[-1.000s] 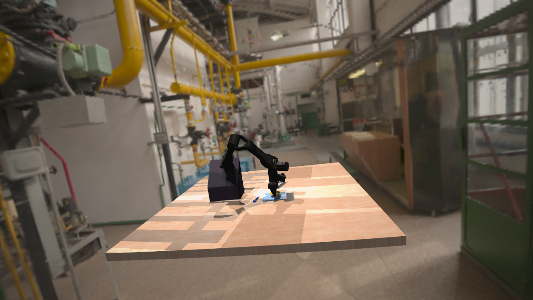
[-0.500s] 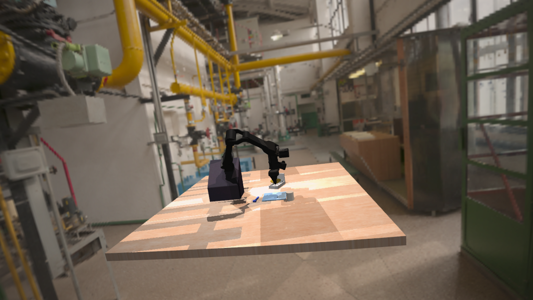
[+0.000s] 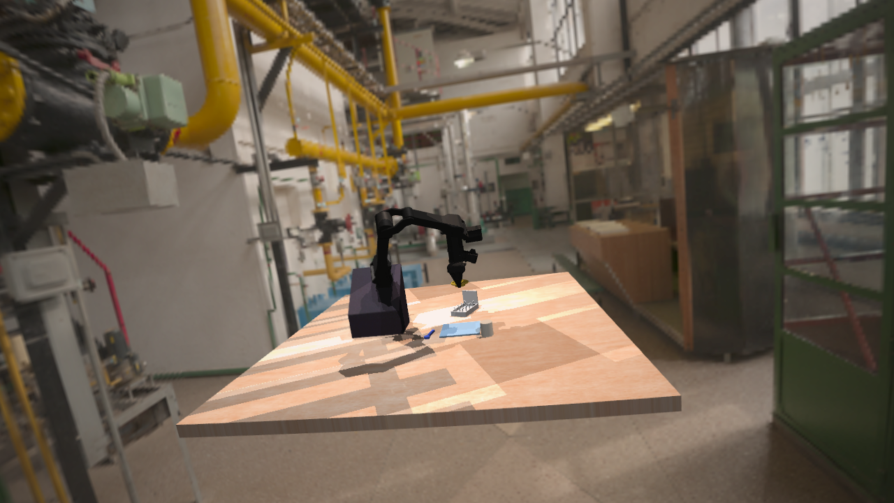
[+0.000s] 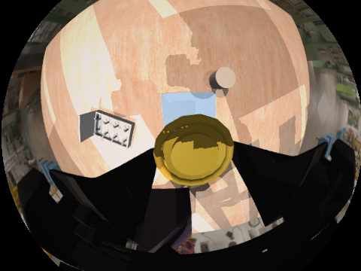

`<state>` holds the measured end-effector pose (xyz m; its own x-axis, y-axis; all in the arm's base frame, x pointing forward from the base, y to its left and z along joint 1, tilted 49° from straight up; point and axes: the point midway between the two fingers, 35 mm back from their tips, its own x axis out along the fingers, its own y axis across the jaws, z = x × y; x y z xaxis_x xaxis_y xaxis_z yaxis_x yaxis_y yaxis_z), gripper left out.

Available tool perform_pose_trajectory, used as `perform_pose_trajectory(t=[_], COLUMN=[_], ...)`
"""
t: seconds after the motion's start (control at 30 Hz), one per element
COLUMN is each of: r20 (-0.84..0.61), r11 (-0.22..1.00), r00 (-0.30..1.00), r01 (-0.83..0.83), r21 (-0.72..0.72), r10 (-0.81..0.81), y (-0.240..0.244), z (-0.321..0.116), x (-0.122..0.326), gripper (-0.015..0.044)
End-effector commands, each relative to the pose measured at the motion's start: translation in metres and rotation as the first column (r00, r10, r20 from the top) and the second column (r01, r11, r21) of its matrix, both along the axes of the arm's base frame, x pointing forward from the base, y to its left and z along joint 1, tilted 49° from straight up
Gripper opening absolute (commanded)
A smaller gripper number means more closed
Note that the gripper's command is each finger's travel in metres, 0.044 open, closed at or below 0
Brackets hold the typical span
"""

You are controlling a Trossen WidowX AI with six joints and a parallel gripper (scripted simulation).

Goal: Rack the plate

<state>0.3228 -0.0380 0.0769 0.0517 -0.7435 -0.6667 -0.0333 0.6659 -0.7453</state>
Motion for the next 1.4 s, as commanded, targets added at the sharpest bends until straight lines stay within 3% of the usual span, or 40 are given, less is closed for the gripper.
perform_pose_trajectory(t=[0.0, 0.3, 0.63, 0.97, 1.37], r20=[0.009, -0.183, -0.421, -0.613, -0.750], r11=[1.000, 0.985, 0.920, 0.810, 0.638], r00=[1.000, 0.968, 0.826, 0.585, 0.208], r01=[0.003, -0.172, -0.388, -0.563, -0.689], r21=[-0.007, -0.001, 0.057, 0.166, 0.344], r10=[-0.003, 0.169, 0.375, 0.532, 0.628], y=[0.005, 0.014, 0.026, 0.037, 0.049], z=[0.006, -0.004, -0.017, -0.029, -0.044], x=[0.001, -0.003, -0.008, -0.014, -0.023], gripper=[0.0000, 0.0000, 0.0000, 0.0000, 0.0000])
